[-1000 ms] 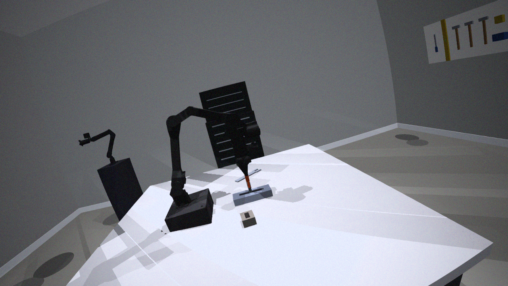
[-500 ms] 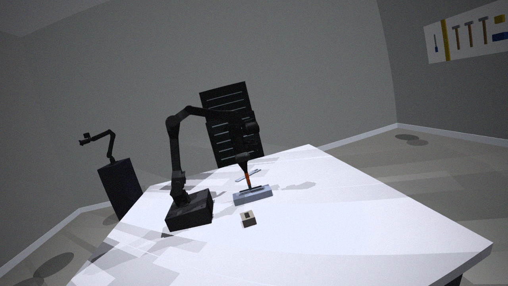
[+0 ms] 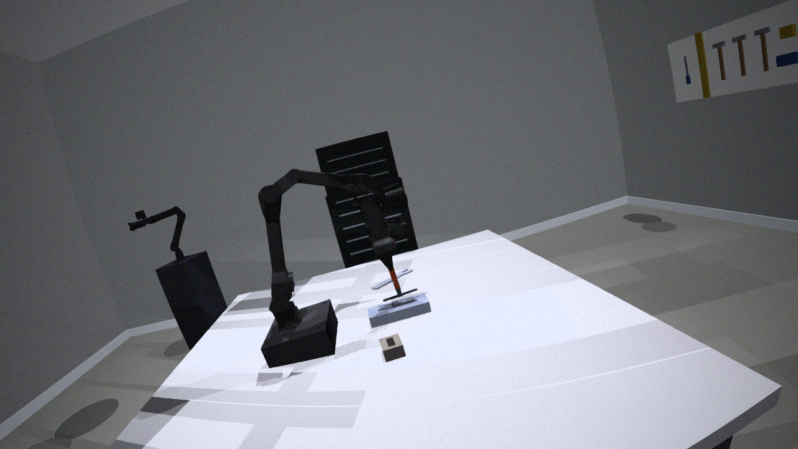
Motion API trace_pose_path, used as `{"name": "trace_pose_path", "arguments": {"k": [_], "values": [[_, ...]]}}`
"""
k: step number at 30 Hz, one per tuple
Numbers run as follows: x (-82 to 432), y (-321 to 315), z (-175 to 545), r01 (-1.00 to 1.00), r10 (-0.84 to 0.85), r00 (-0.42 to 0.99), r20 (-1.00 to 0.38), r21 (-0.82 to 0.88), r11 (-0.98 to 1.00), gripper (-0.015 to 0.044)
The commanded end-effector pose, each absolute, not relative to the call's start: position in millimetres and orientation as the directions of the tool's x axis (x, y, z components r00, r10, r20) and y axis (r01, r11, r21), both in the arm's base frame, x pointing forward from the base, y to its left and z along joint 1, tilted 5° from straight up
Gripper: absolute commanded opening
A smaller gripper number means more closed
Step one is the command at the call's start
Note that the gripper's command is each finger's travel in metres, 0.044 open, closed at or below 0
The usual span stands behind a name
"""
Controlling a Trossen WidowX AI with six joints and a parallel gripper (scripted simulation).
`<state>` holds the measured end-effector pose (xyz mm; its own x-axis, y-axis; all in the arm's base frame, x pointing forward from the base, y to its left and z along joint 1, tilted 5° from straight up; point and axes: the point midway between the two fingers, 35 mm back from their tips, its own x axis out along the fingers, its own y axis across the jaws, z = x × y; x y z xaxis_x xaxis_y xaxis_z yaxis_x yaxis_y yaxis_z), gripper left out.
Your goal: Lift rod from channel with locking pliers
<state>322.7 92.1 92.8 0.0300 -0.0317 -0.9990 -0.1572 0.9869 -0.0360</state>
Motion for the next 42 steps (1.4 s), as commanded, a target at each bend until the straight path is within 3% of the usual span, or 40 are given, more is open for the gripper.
{"name": "trace_pose_path", "arguments": {"k": [1, 42], "values": [[326.2, 92.2, 100.8, -0.153, -0.027, 0.068, -0.997, -0.038, 0.987, 0.0101], [343.3, 93.2, 142.5, -0.149, 0.004, 0.272, -0.962, -0.038, 0.988, 0.0101]]}}
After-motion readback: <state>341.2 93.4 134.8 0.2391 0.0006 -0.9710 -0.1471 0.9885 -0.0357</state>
